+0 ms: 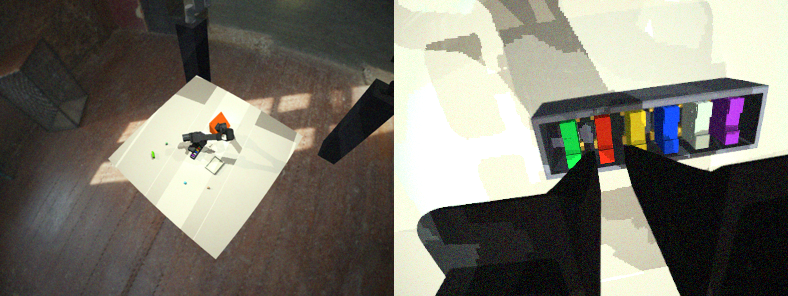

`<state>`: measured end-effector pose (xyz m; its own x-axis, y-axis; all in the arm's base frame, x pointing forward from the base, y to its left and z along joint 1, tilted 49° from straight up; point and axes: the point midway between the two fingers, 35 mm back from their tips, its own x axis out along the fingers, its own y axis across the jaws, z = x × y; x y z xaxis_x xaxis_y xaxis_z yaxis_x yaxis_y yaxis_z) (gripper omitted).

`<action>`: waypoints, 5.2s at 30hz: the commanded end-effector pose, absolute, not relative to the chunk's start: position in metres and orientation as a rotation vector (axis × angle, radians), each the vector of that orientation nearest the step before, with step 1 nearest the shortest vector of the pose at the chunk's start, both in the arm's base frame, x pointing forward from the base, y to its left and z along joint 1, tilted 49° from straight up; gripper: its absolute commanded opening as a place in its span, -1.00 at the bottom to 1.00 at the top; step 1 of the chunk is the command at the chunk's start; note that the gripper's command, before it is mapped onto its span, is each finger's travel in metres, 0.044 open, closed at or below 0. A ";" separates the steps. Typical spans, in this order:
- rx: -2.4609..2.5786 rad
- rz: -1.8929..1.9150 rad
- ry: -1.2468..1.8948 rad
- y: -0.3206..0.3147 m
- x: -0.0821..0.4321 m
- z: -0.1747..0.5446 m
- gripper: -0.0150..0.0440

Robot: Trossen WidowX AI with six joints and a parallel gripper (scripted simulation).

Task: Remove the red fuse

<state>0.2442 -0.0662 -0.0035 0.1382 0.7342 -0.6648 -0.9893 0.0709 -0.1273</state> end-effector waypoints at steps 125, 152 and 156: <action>-0.634 1.378 0.495 -0.076 0.242 0.007 -0.49; -0.643 1.372 0.515 -0.071 0.261 0.057 -0.49; -0.646 1.369 0.520 -0.054 0.272 0.079 -0.49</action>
<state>0.2634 -0.0671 0.0617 0.1359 0.7210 -0.6794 -0.9901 0.0756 -0.1179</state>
